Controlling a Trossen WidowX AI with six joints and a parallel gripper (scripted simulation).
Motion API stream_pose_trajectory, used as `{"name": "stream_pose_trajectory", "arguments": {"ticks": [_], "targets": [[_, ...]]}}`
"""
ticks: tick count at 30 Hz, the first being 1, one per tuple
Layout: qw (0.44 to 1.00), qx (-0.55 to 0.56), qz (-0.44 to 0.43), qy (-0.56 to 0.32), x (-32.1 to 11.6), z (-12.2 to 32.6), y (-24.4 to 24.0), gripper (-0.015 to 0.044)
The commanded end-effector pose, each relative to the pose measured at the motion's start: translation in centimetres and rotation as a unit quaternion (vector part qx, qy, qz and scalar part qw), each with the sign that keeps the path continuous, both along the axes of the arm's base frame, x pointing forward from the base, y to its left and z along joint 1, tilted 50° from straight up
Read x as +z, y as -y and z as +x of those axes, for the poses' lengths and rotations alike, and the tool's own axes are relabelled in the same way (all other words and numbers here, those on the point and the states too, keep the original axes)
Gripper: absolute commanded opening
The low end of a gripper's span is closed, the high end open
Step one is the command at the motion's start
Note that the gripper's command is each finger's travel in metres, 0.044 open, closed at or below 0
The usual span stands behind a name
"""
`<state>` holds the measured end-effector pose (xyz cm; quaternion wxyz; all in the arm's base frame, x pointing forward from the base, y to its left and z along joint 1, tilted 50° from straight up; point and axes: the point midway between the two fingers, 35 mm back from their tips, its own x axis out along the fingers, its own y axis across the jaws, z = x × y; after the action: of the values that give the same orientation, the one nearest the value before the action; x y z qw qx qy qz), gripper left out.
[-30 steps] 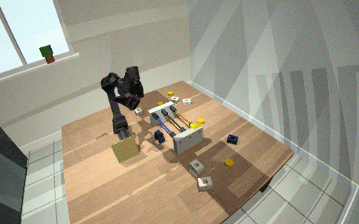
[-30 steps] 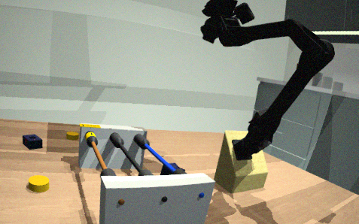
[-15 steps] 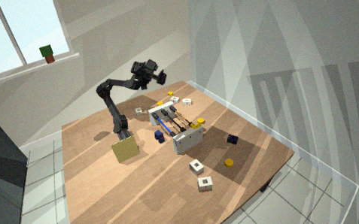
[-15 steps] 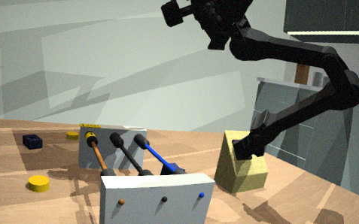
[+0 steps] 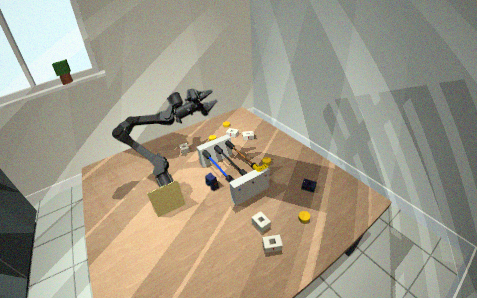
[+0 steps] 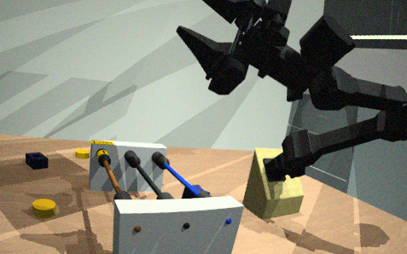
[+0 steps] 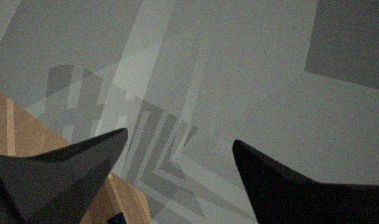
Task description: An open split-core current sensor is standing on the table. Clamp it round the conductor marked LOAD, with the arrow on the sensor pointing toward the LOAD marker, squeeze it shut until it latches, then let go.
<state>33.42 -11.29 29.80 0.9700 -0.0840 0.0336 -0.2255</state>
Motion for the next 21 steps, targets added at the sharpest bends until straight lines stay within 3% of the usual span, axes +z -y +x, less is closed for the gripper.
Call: {"name": "stream_pose_trajectory", "arguments": {"ticks": [1, 5, 11, 21], "targets": [[0.992, 0.114, 0.039, 0.034, 1.3, -0.4, -5.7, 0.044], [0.97, 0.222, 0.076, 0.057, 2.4, -1.8, -11.0, 0.044], [0.969, 0.227, 0.079, 0.053, 2.3, -1.7, -11.2, 0.044], [0.948, 0.197, 0.162, -0.192, -8.0, 4.9, -5.2, 0.044]]}}
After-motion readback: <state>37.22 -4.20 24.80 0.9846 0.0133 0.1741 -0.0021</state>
